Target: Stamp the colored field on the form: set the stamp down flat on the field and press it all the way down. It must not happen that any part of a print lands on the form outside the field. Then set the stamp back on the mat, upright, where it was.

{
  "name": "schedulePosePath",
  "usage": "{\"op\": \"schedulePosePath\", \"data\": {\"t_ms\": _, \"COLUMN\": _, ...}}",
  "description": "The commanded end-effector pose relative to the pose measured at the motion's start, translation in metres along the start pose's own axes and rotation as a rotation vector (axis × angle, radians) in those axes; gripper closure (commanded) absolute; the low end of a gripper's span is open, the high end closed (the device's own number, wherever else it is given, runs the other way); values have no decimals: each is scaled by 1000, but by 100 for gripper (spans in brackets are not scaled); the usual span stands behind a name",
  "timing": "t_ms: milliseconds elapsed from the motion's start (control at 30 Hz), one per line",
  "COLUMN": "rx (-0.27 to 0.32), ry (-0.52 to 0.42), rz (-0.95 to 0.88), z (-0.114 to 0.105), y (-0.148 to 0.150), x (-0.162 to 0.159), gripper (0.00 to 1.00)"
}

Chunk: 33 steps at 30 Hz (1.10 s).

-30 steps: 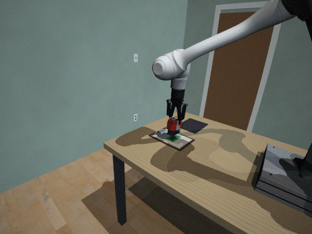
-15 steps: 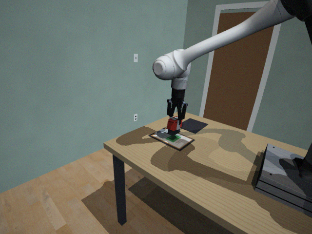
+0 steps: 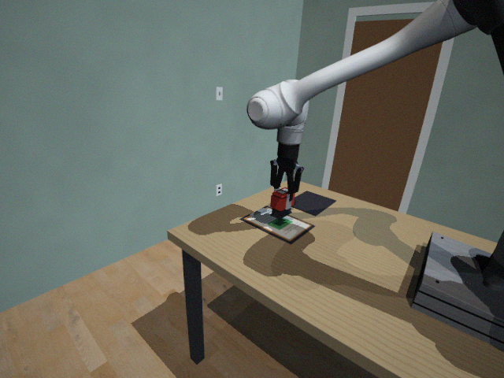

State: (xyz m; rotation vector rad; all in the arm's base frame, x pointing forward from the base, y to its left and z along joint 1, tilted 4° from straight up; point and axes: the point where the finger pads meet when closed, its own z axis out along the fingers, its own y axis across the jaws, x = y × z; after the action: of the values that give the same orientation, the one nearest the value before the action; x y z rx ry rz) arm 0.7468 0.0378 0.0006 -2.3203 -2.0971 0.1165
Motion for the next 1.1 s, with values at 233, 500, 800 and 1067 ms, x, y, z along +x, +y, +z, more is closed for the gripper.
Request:
{"op": "schedulePosePath", "data": {"t_ms": 233, "rx": -3, "ry": 0, "rz": -6, "z": 1, "y": 2, "x": -2, "gripper": 80}}
{"op": "schedulePosePath", "data": {"t_ms": 500, "rx": -3, "ry": 0, "rz": -6, "z": 15, "y": 2, "x": -2, "gripper": 80}}
{"op": "schedulePosePath", "data": {"t_ms": 800, "rx": -3, "ry": 0, "rz": -6, "z": 32, "y": 2, "x": -2, "gripper": 80}}
{"op": "schedulePosePath", "data": {"t_ms": 1067, "rx": -3, "ry": 0, "rz": -6, "z": 40, "y": 2, "x": -2, "gripper": 80}}
